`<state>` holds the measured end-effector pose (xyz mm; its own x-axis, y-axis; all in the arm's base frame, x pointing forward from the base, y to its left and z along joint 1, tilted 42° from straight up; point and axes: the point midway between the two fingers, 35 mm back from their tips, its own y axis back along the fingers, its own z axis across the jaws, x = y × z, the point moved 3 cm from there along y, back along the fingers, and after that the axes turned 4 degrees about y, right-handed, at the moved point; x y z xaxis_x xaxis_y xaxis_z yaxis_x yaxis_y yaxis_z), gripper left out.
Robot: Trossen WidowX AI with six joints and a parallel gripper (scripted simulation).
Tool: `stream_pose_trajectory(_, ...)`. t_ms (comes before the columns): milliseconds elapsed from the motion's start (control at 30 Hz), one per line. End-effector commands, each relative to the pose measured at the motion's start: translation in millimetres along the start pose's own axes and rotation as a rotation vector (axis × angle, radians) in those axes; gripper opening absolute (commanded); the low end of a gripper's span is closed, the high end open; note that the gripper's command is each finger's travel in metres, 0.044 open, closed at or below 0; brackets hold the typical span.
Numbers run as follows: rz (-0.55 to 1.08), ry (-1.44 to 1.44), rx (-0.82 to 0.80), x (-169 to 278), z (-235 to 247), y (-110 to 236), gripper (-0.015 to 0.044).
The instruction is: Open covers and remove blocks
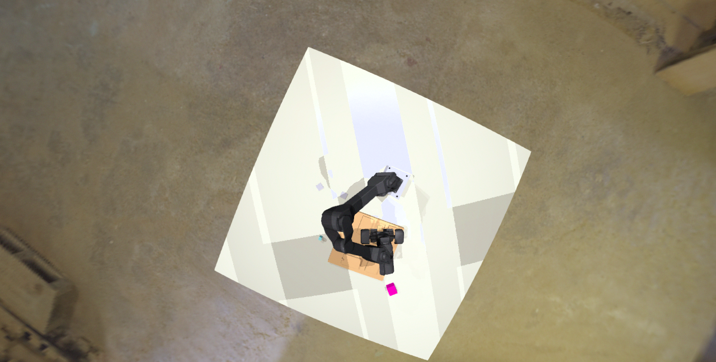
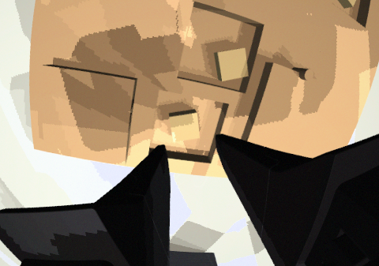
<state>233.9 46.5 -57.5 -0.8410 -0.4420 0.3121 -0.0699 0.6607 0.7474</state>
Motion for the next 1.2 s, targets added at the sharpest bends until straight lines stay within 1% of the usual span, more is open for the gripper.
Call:
stream_pose_trajectory(0,0.001,0.040,0.005,0.6,0.0,-2.1,0.0144)
stream_pose_trajectory(1167,0.002,0.562,0.005,0.9,0.2,-2.2,0.0144)
